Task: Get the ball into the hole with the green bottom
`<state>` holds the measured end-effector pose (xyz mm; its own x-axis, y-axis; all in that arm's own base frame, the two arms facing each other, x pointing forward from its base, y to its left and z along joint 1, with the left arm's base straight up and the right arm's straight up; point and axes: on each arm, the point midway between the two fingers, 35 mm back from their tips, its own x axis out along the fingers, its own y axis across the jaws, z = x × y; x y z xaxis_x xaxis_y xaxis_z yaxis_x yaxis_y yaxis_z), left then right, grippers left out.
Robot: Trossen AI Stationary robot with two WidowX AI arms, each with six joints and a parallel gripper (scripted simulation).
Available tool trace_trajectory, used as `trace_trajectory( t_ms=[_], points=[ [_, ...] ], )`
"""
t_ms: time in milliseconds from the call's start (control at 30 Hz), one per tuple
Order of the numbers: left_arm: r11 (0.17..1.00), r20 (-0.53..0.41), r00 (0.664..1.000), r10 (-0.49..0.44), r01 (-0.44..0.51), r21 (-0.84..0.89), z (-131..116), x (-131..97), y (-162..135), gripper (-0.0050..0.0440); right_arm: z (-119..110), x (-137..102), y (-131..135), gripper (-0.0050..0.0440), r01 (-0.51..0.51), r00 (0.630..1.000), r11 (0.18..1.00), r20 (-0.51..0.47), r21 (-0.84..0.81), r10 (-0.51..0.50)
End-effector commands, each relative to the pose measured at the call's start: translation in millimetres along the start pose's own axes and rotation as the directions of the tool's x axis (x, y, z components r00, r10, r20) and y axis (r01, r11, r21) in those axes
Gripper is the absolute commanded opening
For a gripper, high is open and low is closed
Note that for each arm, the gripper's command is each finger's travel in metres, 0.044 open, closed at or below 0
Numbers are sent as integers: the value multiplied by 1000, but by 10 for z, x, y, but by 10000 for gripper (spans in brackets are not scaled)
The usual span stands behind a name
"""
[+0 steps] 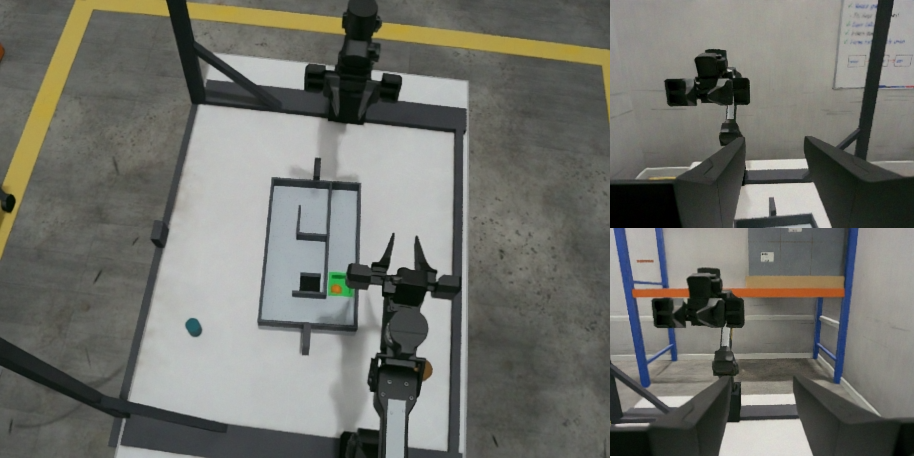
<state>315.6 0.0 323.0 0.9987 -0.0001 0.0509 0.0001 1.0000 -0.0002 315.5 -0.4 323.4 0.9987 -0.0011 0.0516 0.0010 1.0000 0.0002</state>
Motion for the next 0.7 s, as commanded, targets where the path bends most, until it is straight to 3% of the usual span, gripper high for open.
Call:
trace_trajectory(
  t_ms=[0, 667],
  points=[
    [1000, 36, 999, -2, 2, 4, 152, -8, -16, 181, 60, -17, 12, 181, 0, 1000, 1000, 18, -5, 0],
    [1000, 35, 999, -2, 2, 4, 155, -7, -16, 181, 43, -7, 14, 181, 0, 1000, 1000, 12, -5, 0]
  ],
)
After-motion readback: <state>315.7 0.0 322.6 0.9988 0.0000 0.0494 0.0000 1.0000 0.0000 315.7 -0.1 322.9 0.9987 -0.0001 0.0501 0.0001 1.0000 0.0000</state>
